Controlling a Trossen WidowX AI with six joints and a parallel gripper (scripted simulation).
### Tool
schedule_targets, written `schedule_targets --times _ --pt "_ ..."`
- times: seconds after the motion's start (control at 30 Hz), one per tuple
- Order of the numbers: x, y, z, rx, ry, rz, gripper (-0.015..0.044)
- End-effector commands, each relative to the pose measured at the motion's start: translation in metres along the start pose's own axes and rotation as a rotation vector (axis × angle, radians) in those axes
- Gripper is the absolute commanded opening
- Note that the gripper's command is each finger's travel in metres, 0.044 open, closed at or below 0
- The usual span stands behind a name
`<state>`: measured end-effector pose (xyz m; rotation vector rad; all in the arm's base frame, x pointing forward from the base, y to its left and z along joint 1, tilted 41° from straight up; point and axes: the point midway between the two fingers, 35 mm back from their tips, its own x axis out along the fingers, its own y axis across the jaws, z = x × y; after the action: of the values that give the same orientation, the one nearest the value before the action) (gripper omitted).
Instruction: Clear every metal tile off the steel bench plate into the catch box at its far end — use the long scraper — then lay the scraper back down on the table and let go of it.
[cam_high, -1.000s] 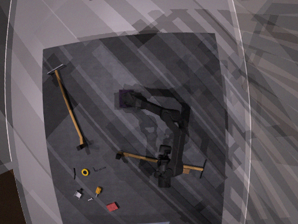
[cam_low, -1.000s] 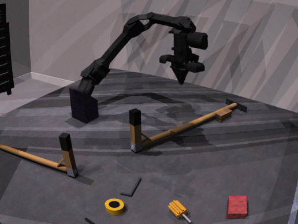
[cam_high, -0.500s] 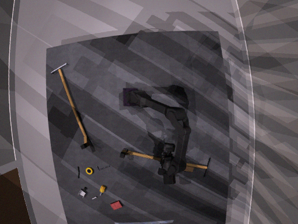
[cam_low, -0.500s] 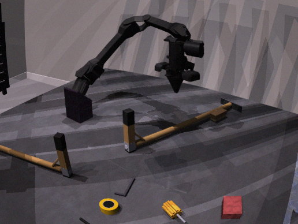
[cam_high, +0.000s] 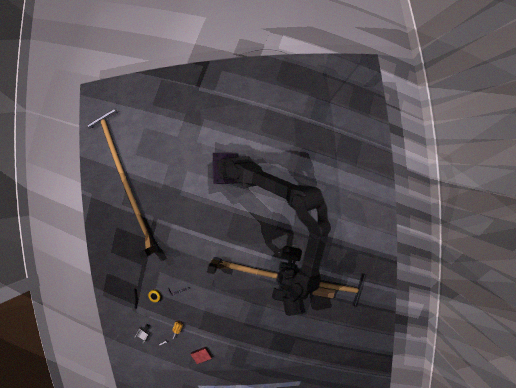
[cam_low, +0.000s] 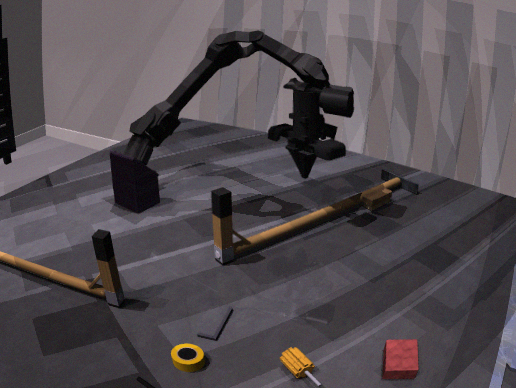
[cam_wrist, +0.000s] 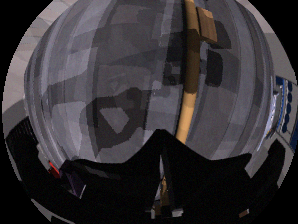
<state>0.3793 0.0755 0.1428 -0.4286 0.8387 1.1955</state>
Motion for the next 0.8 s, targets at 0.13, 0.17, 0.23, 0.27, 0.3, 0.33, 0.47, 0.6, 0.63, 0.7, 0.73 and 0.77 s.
schedule_targets --times 0.13,0.17,0.23,0.27,0.3,0.33,0.47,0.6,0.63,0.7,0.73,0.77 --pt "0.022 0.000 -0.001 0.010 0.002 0.000 0.0000" --pt "0.024 0.001 -0.001 0.011 0.002 0.000 0.0000" --pt "0.029 0.001 -0.001 0.013 0.001 0.000 0.0000" --pt "0.032 0.001 -0.001 0.013 0.001 0.000 0.0000" --pt "0.034 0.002 -0.001 0.014 0.001 0.000 0.0000" --pt "0.037 0.002 -0.001 0.015 0.000 0.000 0.0000" --pt "0.047 0.003 -0.001 0.018 -0.001 0.001 0.0000" --pt "0.057 0.005 -0.001 0.021 -0.003 0.001 0.0000" --pt "0.060 0.006 -0.001 0.021 -0.004 0.001 0.0000" --pt "0.065 0.007 -0.001 0.023 -0.005 0.002 0.0000" --pt "0.067 0.008 -0.001 0.024 -0.005 0.002 0.0000" --pt "0.070 0.008 -0.001 0.024 -0.006 0.002 0.0000"
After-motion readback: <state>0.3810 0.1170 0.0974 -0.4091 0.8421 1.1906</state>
